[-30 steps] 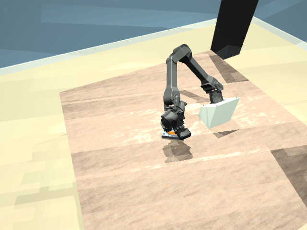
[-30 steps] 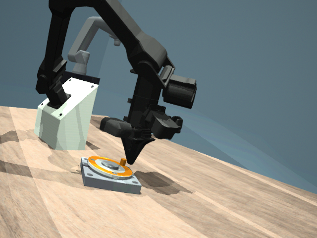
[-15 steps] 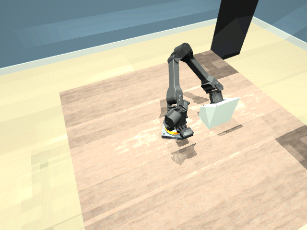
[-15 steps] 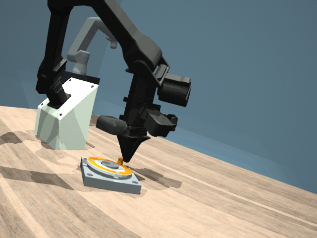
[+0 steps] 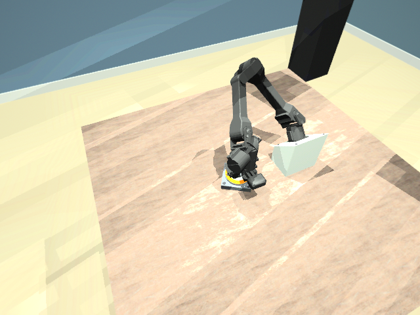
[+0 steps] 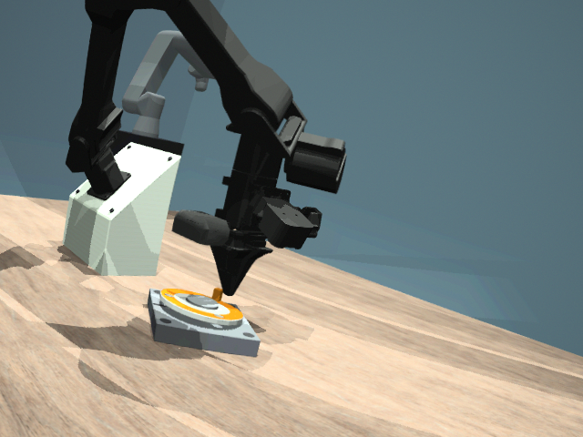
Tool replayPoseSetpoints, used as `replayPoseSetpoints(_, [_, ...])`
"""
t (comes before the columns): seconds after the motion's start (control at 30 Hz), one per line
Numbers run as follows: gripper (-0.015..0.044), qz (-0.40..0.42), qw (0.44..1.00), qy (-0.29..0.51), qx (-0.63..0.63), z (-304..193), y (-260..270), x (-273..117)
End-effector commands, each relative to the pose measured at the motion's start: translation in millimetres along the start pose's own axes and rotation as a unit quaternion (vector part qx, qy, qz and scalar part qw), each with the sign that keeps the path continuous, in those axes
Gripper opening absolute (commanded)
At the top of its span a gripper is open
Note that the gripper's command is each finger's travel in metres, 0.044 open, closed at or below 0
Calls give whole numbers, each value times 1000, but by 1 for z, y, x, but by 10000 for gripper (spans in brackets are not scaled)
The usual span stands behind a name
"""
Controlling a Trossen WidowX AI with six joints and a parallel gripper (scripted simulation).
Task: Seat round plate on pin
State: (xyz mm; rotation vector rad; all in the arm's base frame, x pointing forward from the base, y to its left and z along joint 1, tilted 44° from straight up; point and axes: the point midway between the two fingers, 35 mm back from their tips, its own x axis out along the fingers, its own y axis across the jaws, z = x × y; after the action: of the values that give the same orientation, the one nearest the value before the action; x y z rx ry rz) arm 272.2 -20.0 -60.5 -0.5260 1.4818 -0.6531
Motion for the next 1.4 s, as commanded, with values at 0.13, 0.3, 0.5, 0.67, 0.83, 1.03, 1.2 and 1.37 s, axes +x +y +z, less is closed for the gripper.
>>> replayPoseSetpoints(0.13, [0, -1, 1000, 8, -4, -11, -1, 3])
replayPoseSetpoints(0.3, [0, -1, 1000, 9, -4, -13, -2, 3])
replayPoseSetpoints(0.5, [0, -1, 1000, 9, -5, -18, -4, 2])
replayPoseSetpoints(0.67, [0, -1, 1000, 9, -5, -21, -6, 2])
replayPoseSetpoints(0.83, [0, -1, 1000, 9, -5, -25, -9, 2])
replayPoseSetpoints(1.03, [0, -2, 1000, 9, -5, -29, -13, 2])
replayPoseSetpoints(1.2, [0, -2, 1000, 9, -5, -33, -17, 2])
replayPoseSetpoints(1.37, [0, -2, 1000, 9, -5, -36, -22, 1])
